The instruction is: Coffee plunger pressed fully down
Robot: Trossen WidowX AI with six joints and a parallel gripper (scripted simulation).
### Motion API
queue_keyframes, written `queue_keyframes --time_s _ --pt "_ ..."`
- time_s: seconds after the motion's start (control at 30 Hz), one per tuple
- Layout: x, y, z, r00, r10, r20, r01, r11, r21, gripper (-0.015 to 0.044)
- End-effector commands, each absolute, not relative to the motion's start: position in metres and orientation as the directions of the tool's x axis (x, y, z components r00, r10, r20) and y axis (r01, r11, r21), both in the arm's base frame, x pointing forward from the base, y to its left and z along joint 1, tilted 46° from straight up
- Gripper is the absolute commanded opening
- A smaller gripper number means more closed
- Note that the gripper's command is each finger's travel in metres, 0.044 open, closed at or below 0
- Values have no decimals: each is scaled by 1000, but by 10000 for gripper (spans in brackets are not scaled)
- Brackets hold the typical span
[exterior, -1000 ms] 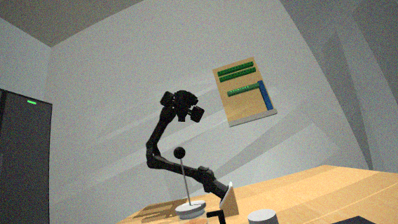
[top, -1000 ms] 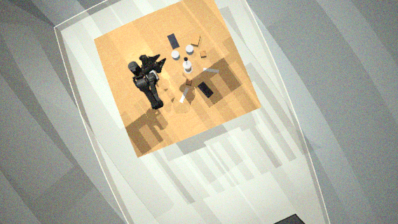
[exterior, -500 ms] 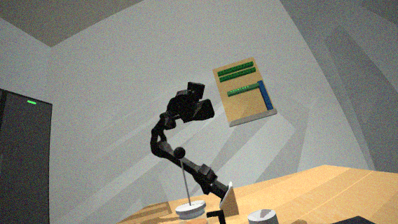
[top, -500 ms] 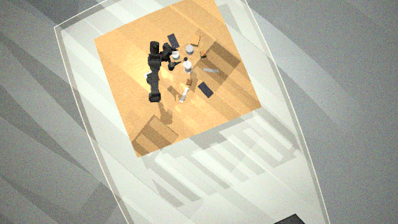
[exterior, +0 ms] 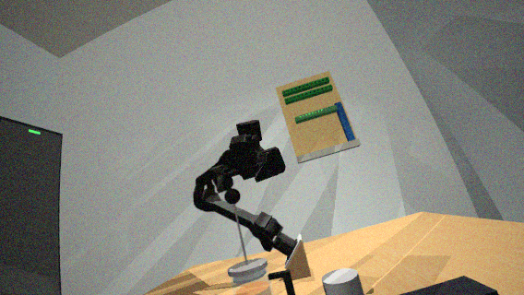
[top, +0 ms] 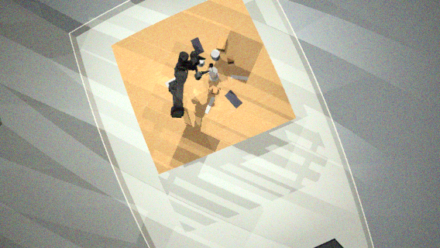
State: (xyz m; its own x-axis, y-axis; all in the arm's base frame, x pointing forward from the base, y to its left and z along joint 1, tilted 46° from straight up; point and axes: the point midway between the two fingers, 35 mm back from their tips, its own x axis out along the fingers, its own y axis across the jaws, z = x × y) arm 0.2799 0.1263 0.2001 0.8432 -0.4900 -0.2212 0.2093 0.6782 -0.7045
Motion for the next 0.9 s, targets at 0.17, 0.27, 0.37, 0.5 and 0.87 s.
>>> queue_keyframes --time_s 0.17,0.27,0.37,0.5,0.87 --pt "289 121 195 841 -489 -230 204 682 -702 440" --pt "293 119 194 841 -489 -232 204 682 -702 440" --pt "298 116 193 841 -489 -232 203 683 -702 440" --pt "303 113 192 842 -488 -230 204 682 -702 440" --pt "312 106 192 845 -487 -221 207 679 -704 387"
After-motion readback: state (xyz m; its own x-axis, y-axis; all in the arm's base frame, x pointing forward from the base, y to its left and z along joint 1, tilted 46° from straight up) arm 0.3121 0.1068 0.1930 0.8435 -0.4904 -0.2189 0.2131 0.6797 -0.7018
